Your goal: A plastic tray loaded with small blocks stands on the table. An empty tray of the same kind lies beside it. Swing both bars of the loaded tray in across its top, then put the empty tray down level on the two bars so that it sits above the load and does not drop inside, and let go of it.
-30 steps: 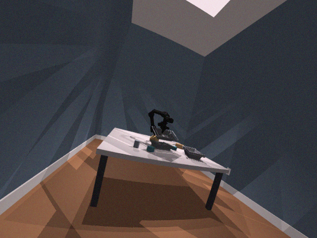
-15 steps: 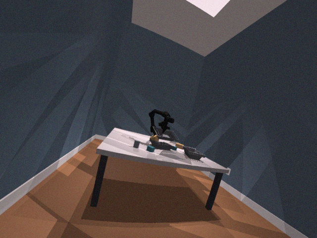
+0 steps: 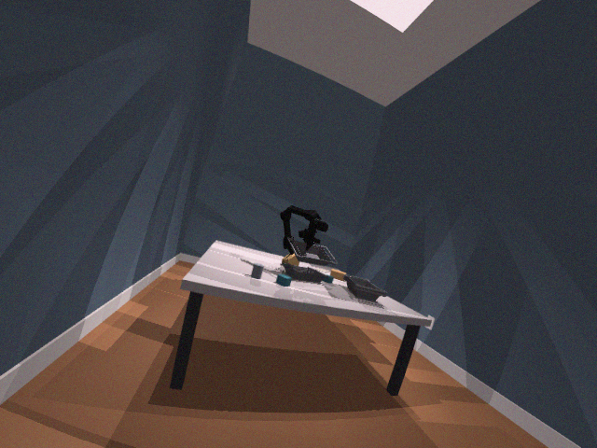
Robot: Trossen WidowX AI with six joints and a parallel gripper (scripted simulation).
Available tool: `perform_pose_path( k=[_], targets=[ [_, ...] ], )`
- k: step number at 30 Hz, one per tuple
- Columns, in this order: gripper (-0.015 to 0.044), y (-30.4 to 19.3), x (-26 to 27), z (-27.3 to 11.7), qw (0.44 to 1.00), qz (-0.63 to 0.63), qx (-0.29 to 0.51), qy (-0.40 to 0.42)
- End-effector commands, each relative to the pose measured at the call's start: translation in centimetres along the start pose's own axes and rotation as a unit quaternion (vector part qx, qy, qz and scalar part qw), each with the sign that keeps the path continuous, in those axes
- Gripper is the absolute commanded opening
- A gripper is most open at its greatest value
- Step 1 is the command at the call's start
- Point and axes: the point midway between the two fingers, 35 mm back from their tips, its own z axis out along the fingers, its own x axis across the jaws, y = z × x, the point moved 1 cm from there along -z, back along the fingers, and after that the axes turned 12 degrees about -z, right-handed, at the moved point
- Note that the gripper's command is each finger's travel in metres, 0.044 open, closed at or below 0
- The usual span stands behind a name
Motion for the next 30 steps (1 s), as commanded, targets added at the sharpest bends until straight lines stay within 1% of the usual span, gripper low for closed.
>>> perform_pose_path(
  k=[1, 19, 30],
  targets=[
    [0.0000, -0.1, 0.2, -0.7, 1.000, -0.003, -0.002, 0.012],
    [0.0000, -0.2, 0.3, -0.6, 1.000, -0.003, -0.002, 0.012],
    [0.0000, -0.1, 0.4, 1.0, 1.000, -0.003, -0.002, 0.012]
  ],
)
